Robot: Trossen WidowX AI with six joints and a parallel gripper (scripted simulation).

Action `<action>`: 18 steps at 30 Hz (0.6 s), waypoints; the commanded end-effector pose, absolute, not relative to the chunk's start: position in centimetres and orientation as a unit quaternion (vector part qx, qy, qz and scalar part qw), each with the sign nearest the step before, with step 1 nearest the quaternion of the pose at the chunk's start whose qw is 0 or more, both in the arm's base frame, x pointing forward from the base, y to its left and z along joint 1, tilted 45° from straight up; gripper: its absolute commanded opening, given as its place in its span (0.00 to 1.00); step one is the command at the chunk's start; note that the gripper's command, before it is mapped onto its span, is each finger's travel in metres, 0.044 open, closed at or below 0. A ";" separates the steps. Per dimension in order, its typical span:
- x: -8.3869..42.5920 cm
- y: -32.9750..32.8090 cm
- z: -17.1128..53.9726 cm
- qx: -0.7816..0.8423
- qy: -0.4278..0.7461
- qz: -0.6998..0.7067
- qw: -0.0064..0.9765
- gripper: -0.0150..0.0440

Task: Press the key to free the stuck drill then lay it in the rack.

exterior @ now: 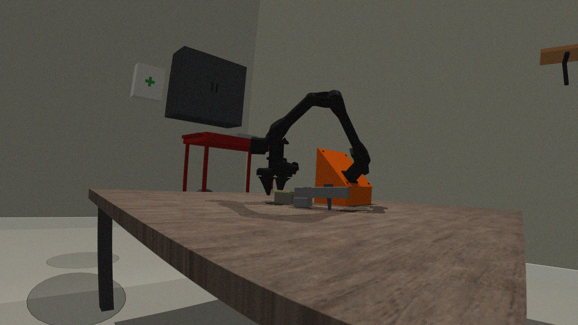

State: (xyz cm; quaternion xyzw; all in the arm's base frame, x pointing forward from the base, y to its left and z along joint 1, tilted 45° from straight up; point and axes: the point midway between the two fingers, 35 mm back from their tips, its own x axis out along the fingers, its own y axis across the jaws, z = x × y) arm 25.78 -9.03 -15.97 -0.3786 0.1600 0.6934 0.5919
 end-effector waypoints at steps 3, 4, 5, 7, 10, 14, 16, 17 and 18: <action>26.0 -11.0 -14.1 -0.387 0.159 0.692 0.588 1.00; 26.0 -11.3 -13.8 -0.387 0.159 0.692 0.588 1.00; 26.0 -11.6 -13.5 -0.387 0.159 0.692 0.588 1.00; 26.1 -12.2 -12.9 -0.387 0.160 0.692 0.588 1.00; 26.3 -13.1 -12.1 -0.387 0.160 0.692 0.588 1.00; 25.9 -13.2 -12.0 -0.377 0.176 0.681 0.602 1.00; 26.3 -15.0 -11.1 -0.370 0.216 0.645 0.633 1.00; 26.7 -16.0 -10.7 -0.367 0.235 0.621 0.651 1.00; 27.1 -17.1 -10.3 -0.363 0.254 0.597 0.669 1.00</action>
